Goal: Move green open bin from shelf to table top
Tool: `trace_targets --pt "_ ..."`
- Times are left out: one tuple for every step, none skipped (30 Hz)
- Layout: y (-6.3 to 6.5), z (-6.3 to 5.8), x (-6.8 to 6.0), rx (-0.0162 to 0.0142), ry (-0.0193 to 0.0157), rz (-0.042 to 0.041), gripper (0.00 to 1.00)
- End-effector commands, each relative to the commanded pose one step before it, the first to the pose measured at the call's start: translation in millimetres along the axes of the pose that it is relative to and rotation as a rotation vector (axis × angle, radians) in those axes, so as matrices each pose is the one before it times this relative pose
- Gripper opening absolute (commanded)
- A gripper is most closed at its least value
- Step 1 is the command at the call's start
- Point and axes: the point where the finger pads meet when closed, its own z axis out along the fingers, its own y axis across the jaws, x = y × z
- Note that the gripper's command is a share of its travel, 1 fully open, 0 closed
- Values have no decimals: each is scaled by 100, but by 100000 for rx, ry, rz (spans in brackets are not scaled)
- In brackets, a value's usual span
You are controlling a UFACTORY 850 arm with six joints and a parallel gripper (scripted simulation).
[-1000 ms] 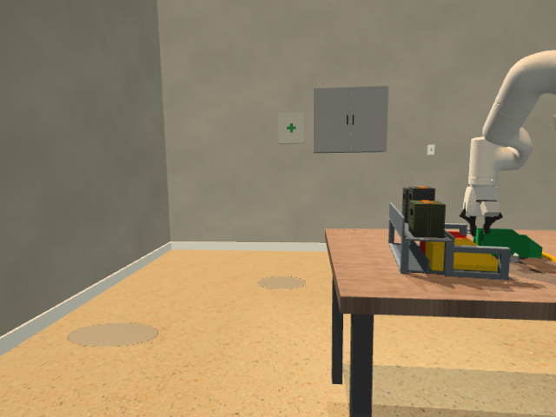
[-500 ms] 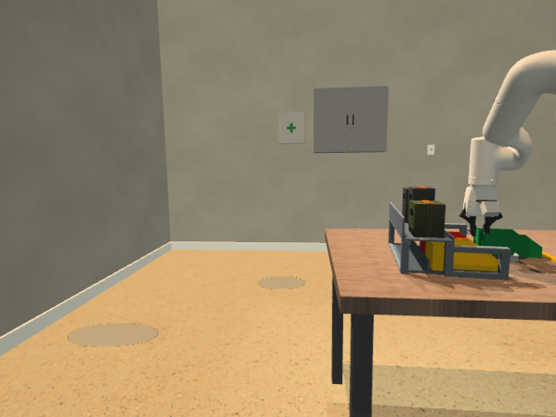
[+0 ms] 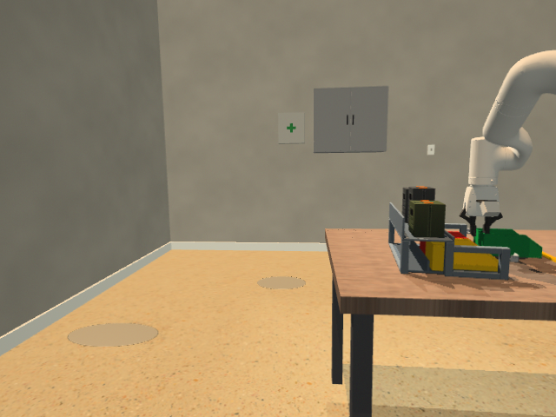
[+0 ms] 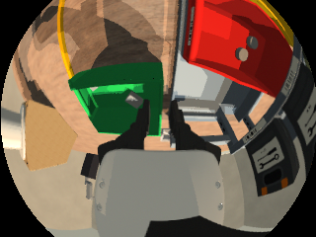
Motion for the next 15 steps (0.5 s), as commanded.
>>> trace_targets --pt "57 -63 -10 -120 -42 -50 33" --pt "0 0 0 0 0 0 33" --pt "0 0 0 0 0 0 33" --pt "0 0 0 0 0 0 33" --pt "0 0 0 0 0 0 33" --pt "0 0 0 0 0 0 33" --pt "0 0 0 0 0 0 33" --pt "0 0 0 0 0 0 33" --pt "0 0 0 0 0 0 33" --pt "0 0 0 0 0 0 33" --pt "0 -1100 0 1 1 1 33" --pt "0 -1100 0 1 1 1 33" --pt "0 -1100 0 1 1 1 33" --pt "0 -1100 0 1 1 1 33" --pt "0 -1100 0 1 1 1 33"
